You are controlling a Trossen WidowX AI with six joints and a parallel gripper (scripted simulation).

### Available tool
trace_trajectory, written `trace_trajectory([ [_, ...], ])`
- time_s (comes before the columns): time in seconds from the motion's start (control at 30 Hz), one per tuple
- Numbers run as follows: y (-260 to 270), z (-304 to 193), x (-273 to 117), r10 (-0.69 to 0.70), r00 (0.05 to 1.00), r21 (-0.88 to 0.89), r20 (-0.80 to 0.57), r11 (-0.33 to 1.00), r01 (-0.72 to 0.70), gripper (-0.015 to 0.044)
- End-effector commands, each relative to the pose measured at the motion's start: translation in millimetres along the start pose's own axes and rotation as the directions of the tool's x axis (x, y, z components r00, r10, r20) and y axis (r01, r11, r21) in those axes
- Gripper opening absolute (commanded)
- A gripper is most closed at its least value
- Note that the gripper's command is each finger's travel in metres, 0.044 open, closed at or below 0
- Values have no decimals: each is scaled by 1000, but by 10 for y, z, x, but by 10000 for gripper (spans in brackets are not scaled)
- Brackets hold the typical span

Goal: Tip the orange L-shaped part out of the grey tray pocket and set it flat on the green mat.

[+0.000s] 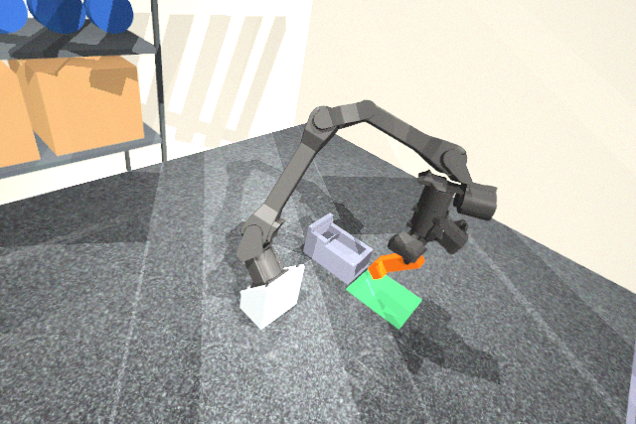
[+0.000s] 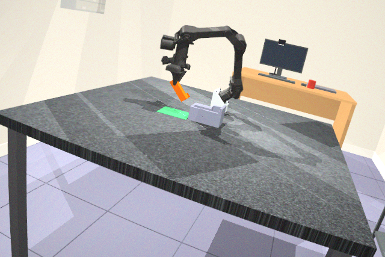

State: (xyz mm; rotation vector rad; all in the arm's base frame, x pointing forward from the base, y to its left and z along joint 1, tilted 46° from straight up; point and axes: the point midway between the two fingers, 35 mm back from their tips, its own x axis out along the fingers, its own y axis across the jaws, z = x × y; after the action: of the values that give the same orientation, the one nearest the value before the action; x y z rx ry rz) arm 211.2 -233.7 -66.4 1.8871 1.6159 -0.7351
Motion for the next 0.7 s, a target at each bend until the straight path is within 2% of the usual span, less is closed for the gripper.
trace_trajectory([
  [0.0,-2,-11,69,2,1000,5,-6,1000,-2,0],
  [0.67,1,-15,381,3,1000,5,-7,1000,-3,0],
])
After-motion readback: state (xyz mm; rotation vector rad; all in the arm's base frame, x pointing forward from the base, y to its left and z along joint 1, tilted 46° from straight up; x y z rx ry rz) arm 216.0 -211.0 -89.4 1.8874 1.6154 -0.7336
